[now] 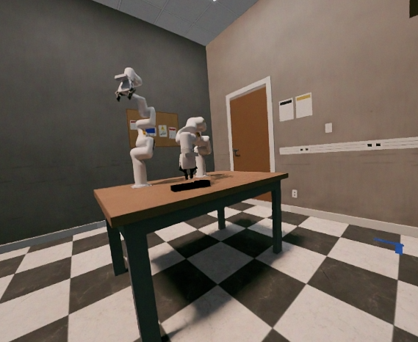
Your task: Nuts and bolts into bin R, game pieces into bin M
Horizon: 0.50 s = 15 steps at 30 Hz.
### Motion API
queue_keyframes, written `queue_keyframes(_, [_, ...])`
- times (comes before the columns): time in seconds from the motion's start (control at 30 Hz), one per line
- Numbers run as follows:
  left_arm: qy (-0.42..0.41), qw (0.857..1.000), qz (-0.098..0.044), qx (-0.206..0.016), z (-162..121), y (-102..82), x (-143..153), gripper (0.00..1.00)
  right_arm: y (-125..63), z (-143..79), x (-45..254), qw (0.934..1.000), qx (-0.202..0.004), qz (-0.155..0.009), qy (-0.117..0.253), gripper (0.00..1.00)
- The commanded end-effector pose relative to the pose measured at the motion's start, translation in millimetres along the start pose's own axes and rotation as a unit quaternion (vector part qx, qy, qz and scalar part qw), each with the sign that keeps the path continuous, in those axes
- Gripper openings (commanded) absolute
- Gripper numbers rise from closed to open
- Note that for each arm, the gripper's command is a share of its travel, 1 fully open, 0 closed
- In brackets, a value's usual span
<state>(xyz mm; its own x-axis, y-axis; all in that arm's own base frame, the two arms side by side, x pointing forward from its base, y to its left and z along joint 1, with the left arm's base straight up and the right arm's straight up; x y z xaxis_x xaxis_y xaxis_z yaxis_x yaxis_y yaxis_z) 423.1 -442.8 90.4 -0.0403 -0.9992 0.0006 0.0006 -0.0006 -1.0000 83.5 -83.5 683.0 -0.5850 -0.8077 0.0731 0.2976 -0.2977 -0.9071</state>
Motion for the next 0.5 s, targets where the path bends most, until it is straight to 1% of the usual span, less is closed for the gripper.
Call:
queue_keyframes(0.0, [0.004, 1.000, -0.001, 0.001, 1.0, -2.3, 0.9, 0.21, -0.2, 0.2, 0.0, 1.0000, 0.001, 0.000, 0.000, 1.00])
queue_keyframes(0.3, [0.003, 1.000, -0.001, 0.001, 1.0, -2.3, 0.9, 0.21, -0.2, 0.2, 0.0, 1.0000, 0.001, 0.000, 0.000, 1.00])
queue_keyframes(0.47, [0.004, 1.000, -0.001, 0.001, 1.1, 7.7, 0.9, 0.21, -0.2, 0.2, 0.0, 1.0000, 0.001, 0.000, 0.000, 1.00])
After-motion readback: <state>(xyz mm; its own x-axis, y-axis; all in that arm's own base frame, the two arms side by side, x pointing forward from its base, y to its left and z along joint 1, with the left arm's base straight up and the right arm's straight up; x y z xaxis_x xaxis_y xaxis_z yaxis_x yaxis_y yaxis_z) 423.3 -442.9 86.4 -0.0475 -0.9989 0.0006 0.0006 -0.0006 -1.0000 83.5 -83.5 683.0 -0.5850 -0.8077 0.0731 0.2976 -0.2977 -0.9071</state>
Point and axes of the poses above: on each arm, the point where the finger pads meet when closed, its own y axis out along the fingers, its own x axis across the jaws, z = x × y, the point moved 1 cm from there along -y, back along the fingers, and after that the axes turned 10 degrees about -y, right-handed, at the moved point
